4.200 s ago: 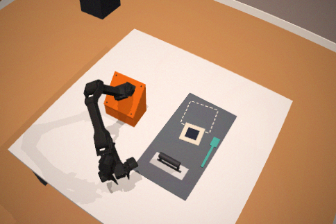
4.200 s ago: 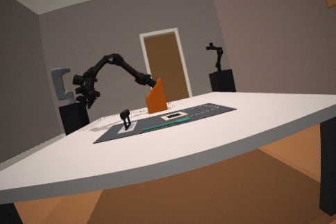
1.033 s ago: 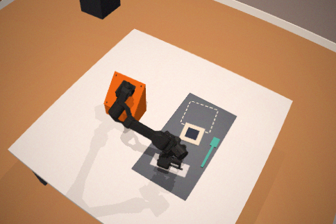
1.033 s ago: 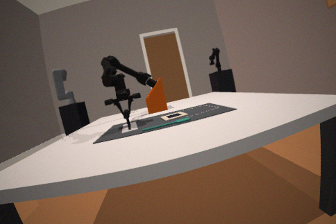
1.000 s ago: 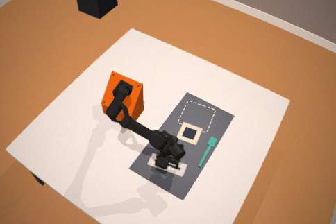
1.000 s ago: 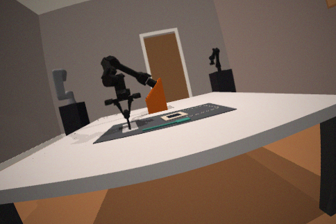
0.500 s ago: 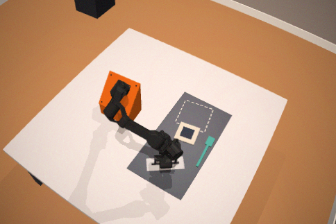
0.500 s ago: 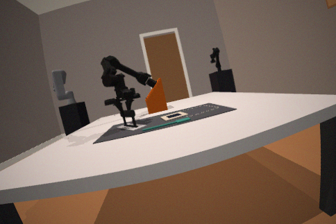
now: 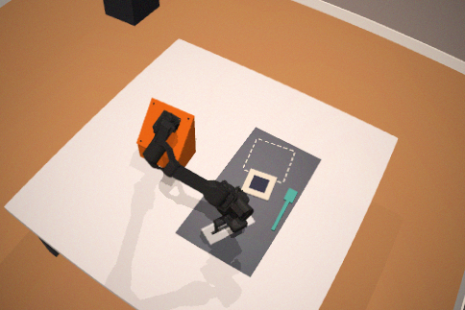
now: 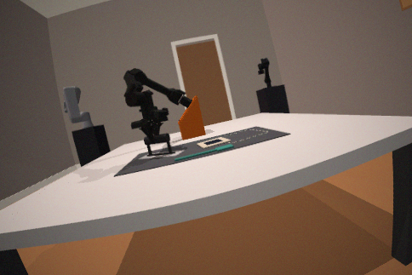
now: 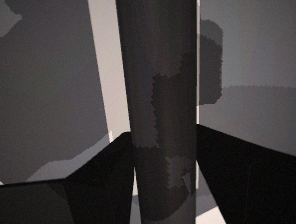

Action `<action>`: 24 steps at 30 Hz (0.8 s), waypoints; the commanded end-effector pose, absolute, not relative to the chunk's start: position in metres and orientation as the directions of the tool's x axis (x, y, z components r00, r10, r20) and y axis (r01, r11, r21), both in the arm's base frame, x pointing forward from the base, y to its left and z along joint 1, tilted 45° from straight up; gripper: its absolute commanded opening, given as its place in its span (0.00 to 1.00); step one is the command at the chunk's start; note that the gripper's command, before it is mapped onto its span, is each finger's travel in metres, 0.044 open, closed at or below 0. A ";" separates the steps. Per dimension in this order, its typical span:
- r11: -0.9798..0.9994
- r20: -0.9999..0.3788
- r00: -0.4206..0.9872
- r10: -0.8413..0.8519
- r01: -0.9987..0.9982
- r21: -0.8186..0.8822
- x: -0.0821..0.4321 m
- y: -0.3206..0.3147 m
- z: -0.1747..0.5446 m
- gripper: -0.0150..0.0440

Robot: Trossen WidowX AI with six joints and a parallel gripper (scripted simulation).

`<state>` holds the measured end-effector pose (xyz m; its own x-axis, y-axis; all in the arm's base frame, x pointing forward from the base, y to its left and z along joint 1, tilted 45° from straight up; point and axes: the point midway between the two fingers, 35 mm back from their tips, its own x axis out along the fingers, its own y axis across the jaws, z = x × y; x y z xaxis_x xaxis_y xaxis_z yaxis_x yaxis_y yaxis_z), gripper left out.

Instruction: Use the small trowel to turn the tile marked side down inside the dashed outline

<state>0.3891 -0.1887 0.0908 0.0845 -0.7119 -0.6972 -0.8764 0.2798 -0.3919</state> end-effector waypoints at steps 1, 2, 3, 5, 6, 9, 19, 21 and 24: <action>0.212 -0.697 0.081 -0.713 -0.922 -0.323 0.388 -0.189 0.090 0.47; 0.208 -0.697 0.081 -0.713 -0.924 -0.320 0.388 -0.189 0.090 0.47; 0.208 -0.697 0.081 -0.713 -0.924 -0.320 0.388 -0.189 0.090 0.47; 0.208 -0.697 0.081 -0.713 -0.924 -0.320 0.388 -0.189 0.090 0.47; 0.208 -0.697 0.081 -0.713 -0.924 -0.320 0.388 -0.189 0.090 0.47; 0.208 -0.697 0.081 -0.713 -0.924 -0.320 0.388 -0.189 0.090 0.56; 0.208 -0.697 0.081 -0.713 -0.924 -0.320 0.388 -0.189 0.090 0.71; 0.208 -0.697 0.081 -0.713 -0.924 -0.320 0.388 -0.189 0.090 0.71; 0.208 -0.697 0.081 -0.713 -0.924 -0.320 0.388 -0.189 0.090 0.71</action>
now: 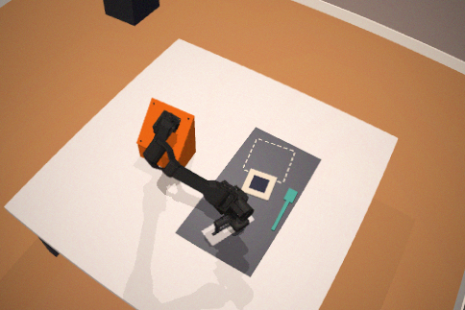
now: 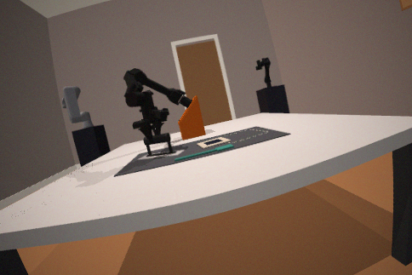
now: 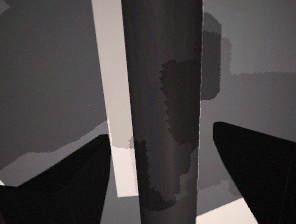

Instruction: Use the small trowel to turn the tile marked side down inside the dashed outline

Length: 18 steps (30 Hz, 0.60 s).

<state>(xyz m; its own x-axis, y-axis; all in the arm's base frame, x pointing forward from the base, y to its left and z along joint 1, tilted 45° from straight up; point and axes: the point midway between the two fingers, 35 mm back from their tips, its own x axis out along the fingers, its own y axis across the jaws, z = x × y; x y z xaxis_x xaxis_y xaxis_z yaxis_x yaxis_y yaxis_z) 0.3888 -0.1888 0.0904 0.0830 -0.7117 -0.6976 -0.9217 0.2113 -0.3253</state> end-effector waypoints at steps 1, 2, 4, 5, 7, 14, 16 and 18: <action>0.208 -0.697 0.081 -0.713 -0.924 -0.320 0.388 -0.189 0.090 0.71; 0.208 -0.697 0.081 -0.713 -0.924 -0.320 0.388 -0.189 0.090 0.71; 0.208 -0.697 0.081 -0.713 -0.924 -0.320 0.388 -0.189 0.090 0.71; 0.208 -0.697 0.081 -0.713 -0.924 -0.320 0.388 -0.189 0.090 0.71; 0.208 -0.697 0.081 -0.713 -0.924 -0.320 0.388 -0.189 0.090 0.71; 0.193 -0.696 0.081 -0.714 -0.932 -0.307 0.382 -0.158 0.122 0.71; 0.193 -0.696 0.081 -0.714 -0.932 -0.307 0.382 -0.158 0.122 0.71; 0.193 -0.696 0.081 -0.714 -0.932 -0.307 0.382 -0.158 0.122 0.71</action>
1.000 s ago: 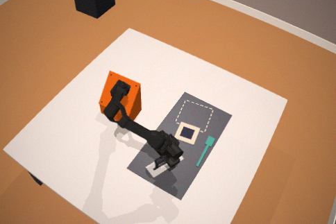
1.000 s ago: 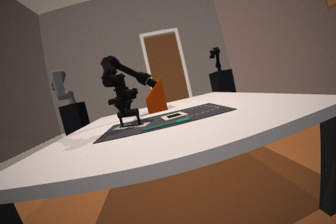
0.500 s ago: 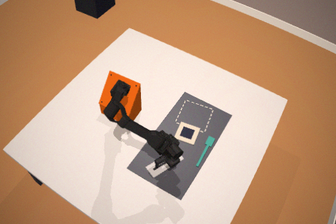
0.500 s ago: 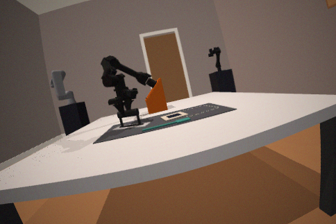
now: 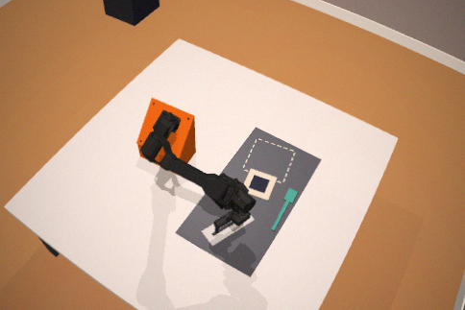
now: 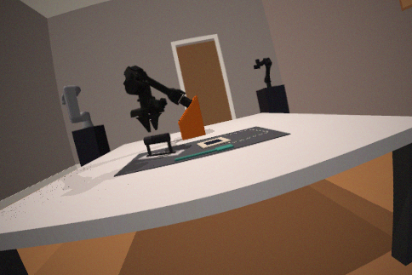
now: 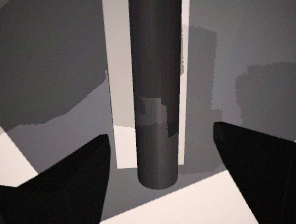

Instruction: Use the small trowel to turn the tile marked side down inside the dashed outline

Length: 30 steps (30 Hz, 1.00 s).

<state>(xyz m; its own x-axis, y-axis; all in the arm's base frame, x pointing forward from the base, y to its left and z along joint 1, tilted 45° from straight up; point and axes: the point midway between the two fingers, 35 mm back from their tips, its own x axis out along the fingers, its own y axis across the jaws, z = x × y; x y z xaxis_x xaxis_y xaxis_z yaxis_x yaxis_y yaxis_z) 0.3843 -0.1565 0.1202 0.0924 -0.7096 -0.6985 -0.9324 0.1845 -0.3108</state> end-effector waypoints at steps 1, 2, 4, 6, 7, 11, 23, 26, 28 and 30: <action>0.196 -0.696 0.081 -0.713 -0.930 -0.310 0.383 -0.157 0.121 0.71; 0.207 -0.697 0.081 -0.713 -0.925 -0.320 0.384 -0.155 0.120 0.71; 0.234 -0.698 0.081 -0.712 -0.910 -0.343 0.389 -0.151 0.116 0.71; 0.237 -0.698 0.081 -0.711 -0.908 -0.346 0.390 -0.151 0.115 0.71; 0.237 -0.698 0.081 -0.711 -0.908 -0.346 0.390 -0.151 0.115 0.71; 0.237 -0.698 0.081 -0.711 -0.908 -0.346 0.391 -0.156 0.110 0.71; 0.237 -0.698 0.081 -0.712 -0.908 -0.347 0.392 -0.169 0.097 0.71; 0.237 -0.698 0.081 -0.712 -0.908 -0.347 0.393 -0.173 0.094 0.71; 0.237 -0.698 0.081 -0.712 -0.908 -0.347 0.393 -0.175 0.091 0.71; 0.237 -0.697 0.081 -0.712 -0.908 -0.347 0.393 -0.178 0.089 0.71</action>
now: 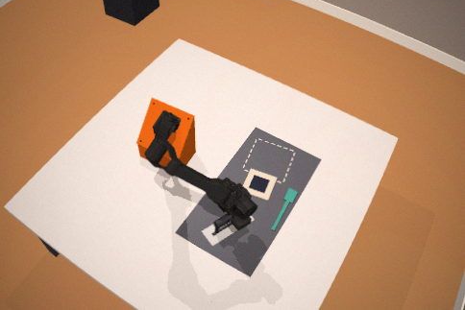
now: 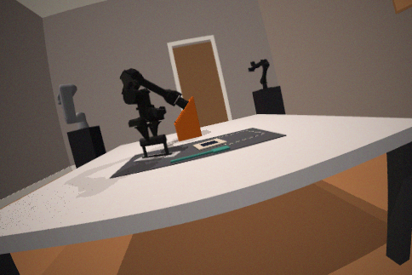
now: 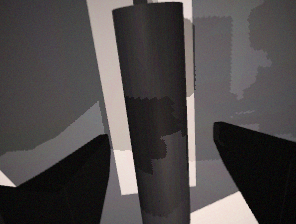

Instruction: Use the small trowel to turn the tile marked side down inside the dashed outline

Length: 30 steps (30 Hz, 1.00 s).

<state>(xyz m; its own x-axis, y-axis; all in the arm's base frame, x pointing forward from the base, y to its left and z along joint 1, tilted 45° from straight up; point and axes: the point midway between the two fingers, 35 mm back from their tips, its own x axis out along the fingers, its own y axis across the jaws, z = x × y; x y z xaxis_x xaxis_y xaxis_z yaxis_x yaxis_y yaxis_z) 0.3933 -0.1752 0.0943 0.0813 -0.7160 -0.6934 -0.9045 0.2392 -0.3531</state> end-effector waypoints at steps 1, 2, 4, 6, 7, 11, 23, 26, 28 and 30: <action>0.237 -0.697 0.081 -0.712 -0.908 -0.347 0.393 -0.179 0.088 0.71; 0.237 -0.697 0.081 -0.712 -0.908 -0.347 0.393 -0.180 0.087 0.71; 0.237 -0.697 0.081 -0.713 -0.908 -0.347 0.393 -0.182 0.085 0.71; 0.236 -0.697 0.081 -0.713 -0.908 -0.347 0.393 -0.183 0.084 0.71; 0.236 -0.697 0.081 -0.713 -0.908 -0.347 0.393 -0.183 0.084 0.67; 0.236 -0.697 0.081 -0.713 -0.908 -0.347 0.393 -0.183 0.084 0.49; 0.236 -0.697 0.081 -0.713 -0.908 -0.347 0.393 -0.183 0.084 0.47; 0.236 -0.697 0.081 -0.713 -0.908 -0.347 0.393 -0.183 0.084 0.47; 0.236 -0.697 0.081 -0.713 -0.908 -0.347 0.393 -0.183 0.084 0.47; 0.236 -0.697 0.081 -0.713 -0.908 -0.347 0.393 -0.183 0.084 0.47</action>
<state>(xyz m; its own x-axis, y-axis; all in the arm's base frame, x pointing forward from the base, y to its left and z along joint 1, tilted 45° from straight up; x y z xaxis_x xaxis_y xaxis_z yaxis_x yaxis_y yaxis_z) 0.3930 -0.1832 0.0853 0.0795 -0.7159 -0.6937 -0.9064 0.2377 -0.3492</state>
